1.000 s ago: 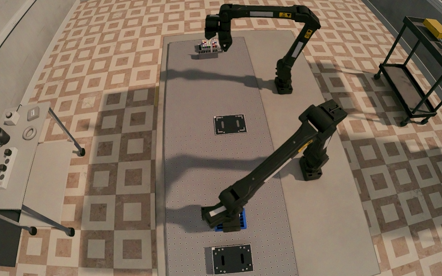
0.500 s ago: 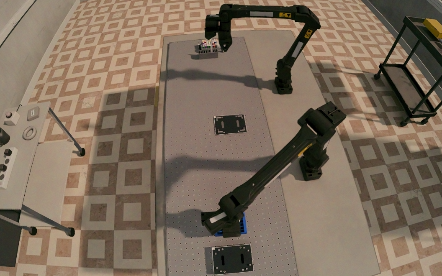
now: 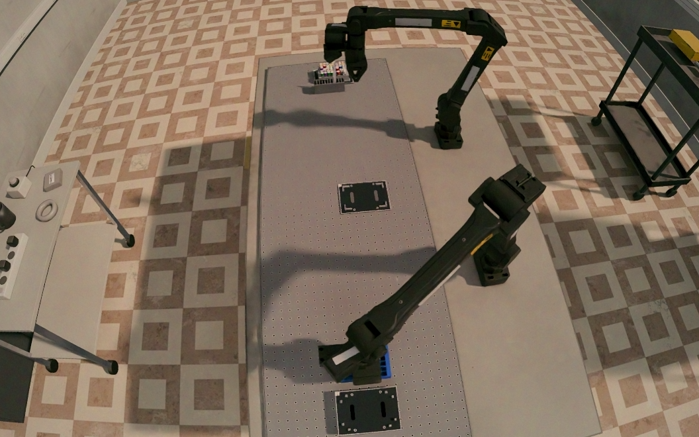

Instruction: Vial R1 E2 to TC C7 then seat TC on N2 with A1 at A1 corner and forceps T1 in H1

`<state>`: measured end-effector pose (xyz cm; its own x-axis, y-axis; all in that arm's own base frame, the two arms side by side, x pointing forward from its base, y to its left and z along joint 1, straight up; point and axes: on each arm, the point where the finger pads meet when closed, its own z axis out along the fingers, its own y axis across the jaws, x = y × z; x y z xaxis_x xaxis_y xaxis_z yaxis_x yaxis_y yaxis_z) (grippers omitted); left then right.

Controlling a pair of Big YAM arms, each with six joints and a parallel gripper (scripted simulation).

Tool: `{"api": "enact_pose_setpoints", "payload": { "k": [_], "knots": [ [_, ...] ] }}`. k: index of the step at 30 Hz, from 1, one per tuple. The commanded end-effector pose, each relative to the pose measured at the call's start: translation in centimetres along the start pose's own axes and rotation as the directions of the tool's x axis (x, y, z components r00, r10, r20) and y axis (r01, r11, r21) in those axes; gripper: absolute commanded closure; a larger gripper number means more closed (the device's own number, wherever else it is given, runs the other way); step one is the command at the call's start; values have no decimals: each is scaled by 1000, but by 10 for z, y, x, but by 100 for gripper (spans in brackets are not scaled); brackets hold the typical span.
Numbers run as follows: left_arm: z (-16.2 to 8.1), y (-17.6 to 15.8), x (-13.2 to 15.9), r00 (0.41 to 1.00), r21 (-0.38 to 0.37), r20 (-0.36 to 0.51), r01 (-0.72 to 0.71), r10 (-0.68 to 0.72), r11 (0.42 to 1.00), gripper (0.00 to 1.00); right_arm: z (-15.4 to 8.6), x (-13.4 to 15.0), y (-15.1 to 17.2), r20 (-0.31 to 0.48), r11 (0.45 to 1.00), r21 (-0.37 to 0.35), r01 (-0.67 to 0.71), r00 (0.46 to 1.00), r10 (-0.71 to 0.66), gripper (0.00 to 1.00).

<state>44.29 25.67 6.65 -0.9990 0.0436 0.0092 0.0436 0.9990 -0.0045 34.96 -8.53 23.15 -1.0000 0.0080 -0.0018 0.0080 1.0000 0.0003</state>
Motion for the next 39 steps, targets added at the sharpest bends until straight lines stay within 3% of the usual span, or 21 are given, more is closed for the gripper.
{"api": "enact_pose_setpoints", "payload": {
  "k": [1, 12, 13, 15, 29, 30, 32, 39],
  "knots": [
    [-16, 23, -17, 999, -21, 36, -3, 4, 1000, 100, -13, -8, -2, 33, 1000, 8, -7, 999, 6, 76],
    [-17, 39, -18, 999, -23, 38, -3, 4, 1000, 100, -13, -8, -2, 33, 1000, 8, -7, 999, 6, 76],
    [-32, 34, -24, 998, -41, 63, -18, 20, 999, 100, -13, -8, -2, 33, 1000, 8, -7, 999, 6, 76],
    [-16, 42, -19, 999, -21, 35, -7, 8, 1000, 100, -13, -8, -2, 33, 1000, 8, -7, 999, 6, 76],
    [-17, 64, -18, 999, -23, 36, -3, 4, 1000, 100, -13, -8, -2, 33, 1000, 8, -7, 999, 6, 76],
    [-33, 60, -25, 998, -45, 64, -18, 21, 999, 100, -13, -8, -2, 33, 1000, 8, -7, 999, 6, 76],
    [-16, 66, -20, 999, -22, 35, -10, 11, 1000, 100, -13, -8, -2, 33, 1000, 8, -7, 999, 6, 76],
    [-16, 81, -18, 999, -23, 34, -3, 4, 1000, 100, -13, -8, -2, 33, 1000, 8, -7, 999, 6, 76]
  ]
}}
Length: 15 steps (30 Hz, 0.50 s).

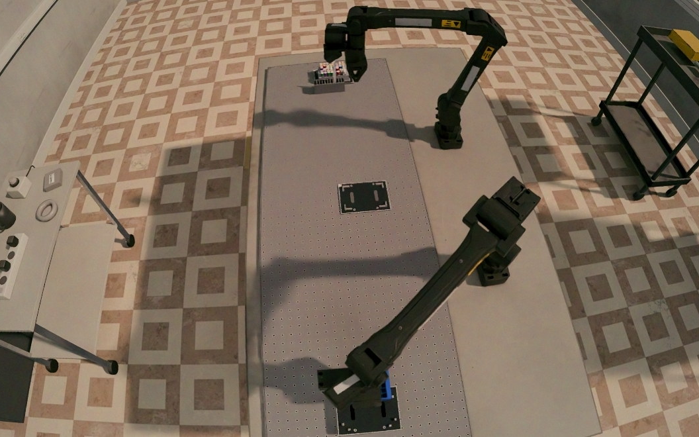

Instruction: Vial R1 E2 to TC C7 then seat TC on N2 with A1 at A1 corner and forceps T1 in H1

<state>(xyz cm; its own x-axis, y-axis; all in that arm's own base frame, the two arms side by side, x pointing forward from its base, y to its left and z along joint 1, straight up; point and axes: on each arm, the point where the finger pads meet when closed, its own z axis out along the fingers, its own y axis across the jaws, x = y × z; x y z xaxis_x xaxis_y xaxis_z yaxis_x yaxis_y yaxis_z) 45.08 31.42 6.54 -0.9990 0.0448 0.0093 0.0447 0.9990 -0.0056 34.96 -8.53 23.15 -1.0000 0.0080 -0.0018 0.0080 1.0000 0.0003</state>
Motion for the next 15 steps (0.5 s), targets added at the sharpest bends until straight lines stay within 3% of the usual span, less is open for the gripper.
{"api": "enact_pose_setpoints", "payload": {
  "k": [1, 7, 8, 10, 15],
  "knots": [
    [-17, 24, -12, 999, -24, 34, -2, 3, 1000, 100, -13, -8, -2, 33, 1000, 8, -7, 999, 6, 76],
    [-17, 31, -12, 999, -25, 35, -2, 3, 1000, 100, -13, -8, -2, 33, 1000, 8, -7, 999, 6, 76],
    [-35, 27, -20, 998, -48, 62, -16, 19, 999, 100, -13, -8, -2, 33, 1000, 8, -7, 999, 6, 76],
    [-17, 33, -15, 999, -25, 34, -10, 11, 1000, 100, -13, -8, -2, 33, 1000, 8, -7, 999, 6, 76],
    [-17, 45, -12, 999, -25, 34, -2, 3, 1000, 100, -13, -8, -2, 33, 1000, 8, -7, 999, 6, 76]
  ]
}}
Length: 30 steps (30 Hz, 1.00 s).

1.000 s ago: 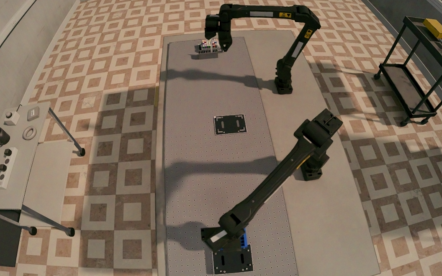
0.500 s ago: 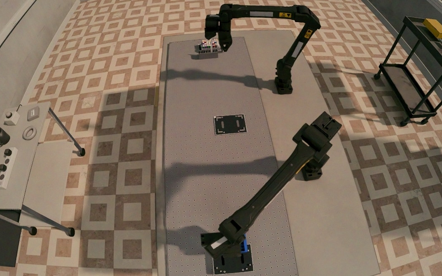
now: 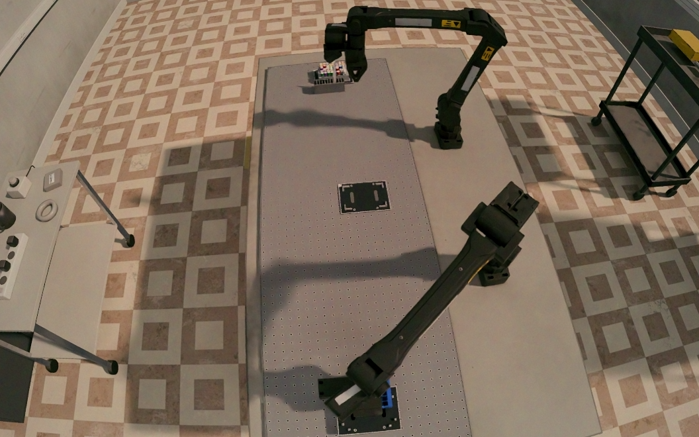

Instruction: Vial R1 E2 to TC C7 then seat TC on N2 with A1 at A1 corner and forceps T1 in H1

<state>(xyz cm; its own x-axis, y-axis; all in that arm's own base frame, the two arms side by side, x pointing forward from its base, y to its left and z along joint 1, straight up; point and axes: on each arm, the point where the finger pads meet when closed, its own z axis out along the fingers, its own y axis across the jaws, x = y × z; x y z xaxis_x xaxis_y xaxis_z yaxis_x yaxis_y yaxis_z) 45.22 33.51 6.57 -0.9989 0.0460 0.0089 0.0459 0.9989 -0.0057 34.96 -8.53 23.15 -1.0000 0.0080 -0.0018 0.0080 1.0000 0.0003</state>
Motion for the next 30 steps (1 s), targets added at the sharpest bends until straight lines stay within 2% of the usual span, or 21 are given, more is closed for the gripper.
{"api": "enact_pose_setpoints", "payload": {
  "k": [1, 9, 10, 12, 26, 27, 29, 30],
  "knots": [
    [-16, 25, -12, 999, -25, 34, -1, 2, 1000, 100, -13, -8, -2, 33, 1000, 8, -7, 999, 6, 76],
    [-17, 35, -11, 999, -25, 33, -1, 2, 1000, 100, -13, -8, -2, 33, 1000, 8, -7, 999, 6, 76],
    [-37, 32, -18, 998, -50, 62, -15, 18, 999, 100, -13, -8, -2, 33, 1000, 8, -7, 999, 6, 76],
    [-17, 36, -15, 999, -26, 33, -10, 11, 1000, 100, -13, -8, -2, 33, 1000, 8, -7, 999, 6, 76],
    [-17, 60, -10, 999, -26, 33, -1, 2, 1000, 100, -13, -8, -2, 33, 1000, 8, -7, 999, 6, 76],
    [-37, 57, -16, 998, -50, 58, -14, 17, 999, 100, -13, -8, -2, 33, 1000, 8, -7, 999, 6, 76],
    [-17, 61, -14, 999, -27, 33, -11, 12, 1000, 100, -13, -8, -2, 33, 1000, 8, -7, 999, 6, 76],
    [-17, 65, -11, 999, -27, 33, -5, 5, 1000, 100, -13, -8, -2, 33, 1000, 8, -7, 999, 6, 76]
  ]
}}
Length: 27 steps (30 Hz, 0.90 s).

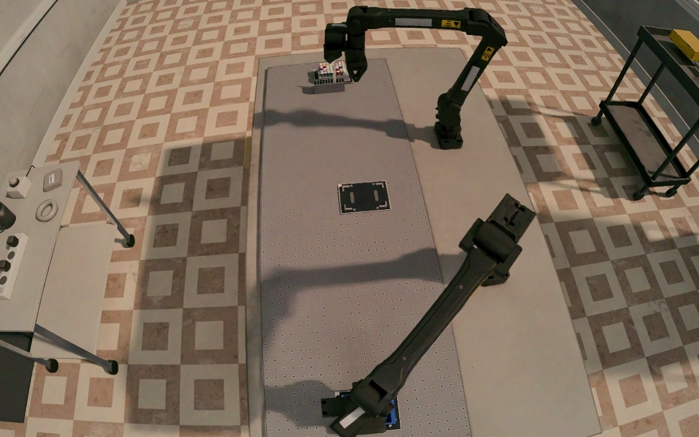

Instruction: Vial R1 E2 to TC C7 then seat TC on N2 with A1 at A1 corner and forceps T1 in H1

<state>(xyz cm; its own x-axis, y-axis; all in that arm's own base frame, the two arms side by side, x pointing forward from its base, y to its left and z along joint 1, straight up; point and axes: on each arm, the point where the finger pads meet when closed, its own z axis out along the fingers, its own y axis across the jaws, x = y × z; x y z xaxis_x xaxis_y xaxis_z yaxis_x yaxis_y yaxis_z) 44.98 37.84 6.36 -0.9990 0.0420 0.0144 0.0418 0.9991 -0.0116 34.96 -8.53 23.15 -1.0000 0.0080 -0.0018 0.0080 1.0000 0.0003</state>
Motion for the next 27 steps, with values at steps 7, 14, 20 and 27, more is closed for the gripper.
{"api": "enact_pose_setpoints", "payload": {
  "k": [7, 14, 20, 27],
  "knots": [
    [-47, 29, -18, 997, -73, 80, -7, 13, 997, 100, -13, -8, -2, 33, 1000, 8, -7, 999, 6, 76],
    [-35, 14, -14, 998, -50, 57, -11, 14, 999, 100, -13, -8, -2, 33, 1000, 8, -7, 999, 6, 76],
    [-30, 8, -14, 998, -51, 59, -9, 12, 999, 100, -13, -8, -2, 33, 1000, 8, -7, 999, 6, 76],
    [-25, 3, -8, 999, -37, 45, -1, 3, 999, 100, -13, -8, -2, 33, 1000, 8, -7, 999, 6, 76]
  ]
}}
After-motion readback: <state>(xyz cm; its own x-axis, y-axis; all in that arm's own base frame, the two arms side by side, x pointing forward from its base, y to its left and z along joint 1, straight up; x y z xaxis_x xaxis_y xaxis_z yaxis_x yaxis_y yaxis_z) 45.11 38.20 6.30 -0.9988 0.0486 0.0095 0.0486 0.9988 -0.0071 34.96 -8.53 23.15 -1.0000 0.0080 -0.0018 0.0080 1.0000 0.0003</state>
